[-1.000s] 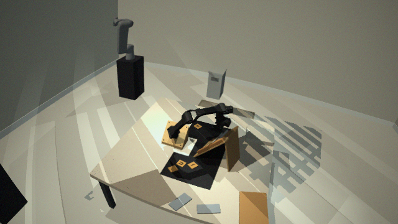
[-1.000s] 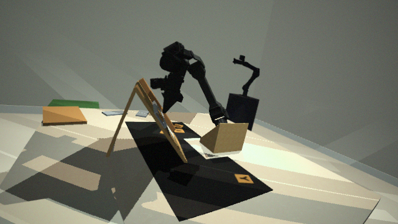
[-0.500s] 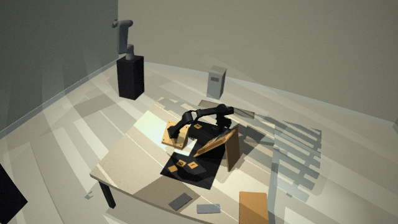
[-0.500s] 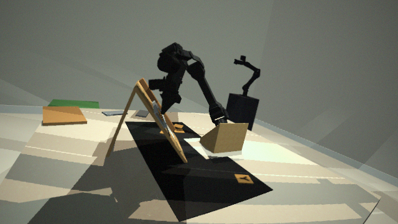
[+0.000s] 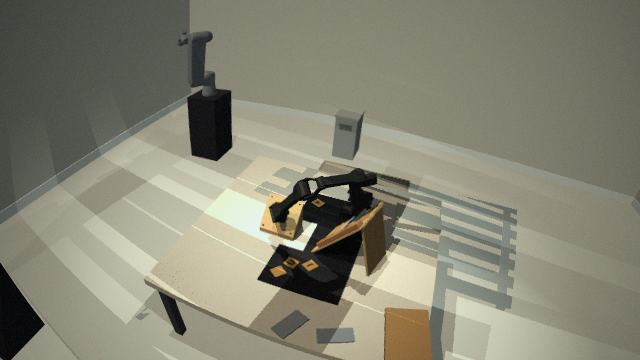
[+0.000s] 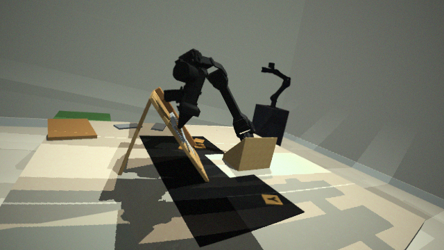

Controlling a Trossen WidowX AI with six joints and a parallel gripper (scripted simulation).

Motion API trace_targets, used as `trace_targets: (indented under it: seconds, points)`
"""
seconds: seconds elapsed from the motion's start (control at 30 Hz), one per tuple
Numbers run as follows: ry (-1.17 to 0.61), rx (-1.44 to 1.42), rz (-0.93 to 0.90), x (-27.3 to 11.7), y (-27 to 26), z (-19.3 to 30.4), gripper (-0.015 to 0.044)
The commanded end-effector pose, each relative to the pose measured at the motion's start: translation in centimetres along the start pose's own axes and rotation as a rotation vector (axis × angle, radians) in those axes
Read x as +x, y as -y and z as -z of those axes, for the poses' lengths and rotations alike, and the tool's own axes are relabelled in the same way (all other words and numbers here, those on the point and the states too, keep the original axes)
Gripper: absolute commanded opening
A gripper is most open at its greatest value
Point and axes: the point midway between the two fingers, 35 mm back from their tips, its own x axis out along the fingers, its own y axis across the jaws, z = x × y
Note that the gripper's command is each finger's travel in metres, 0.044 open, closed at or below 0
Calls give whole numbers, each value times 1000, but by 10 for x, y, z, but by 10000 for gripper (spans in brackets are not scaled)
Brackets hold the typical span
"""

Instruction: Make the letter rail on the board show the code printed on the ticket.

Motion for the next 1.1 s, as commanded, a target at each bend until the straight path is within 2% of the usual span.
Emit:
trace_targets:
  seconds: [0.0, 1.07]
  points:
    - [2, 0, 3, 2, 0, -2, 0]
    - [2, 0, 3, 3, 9, -1, 0]
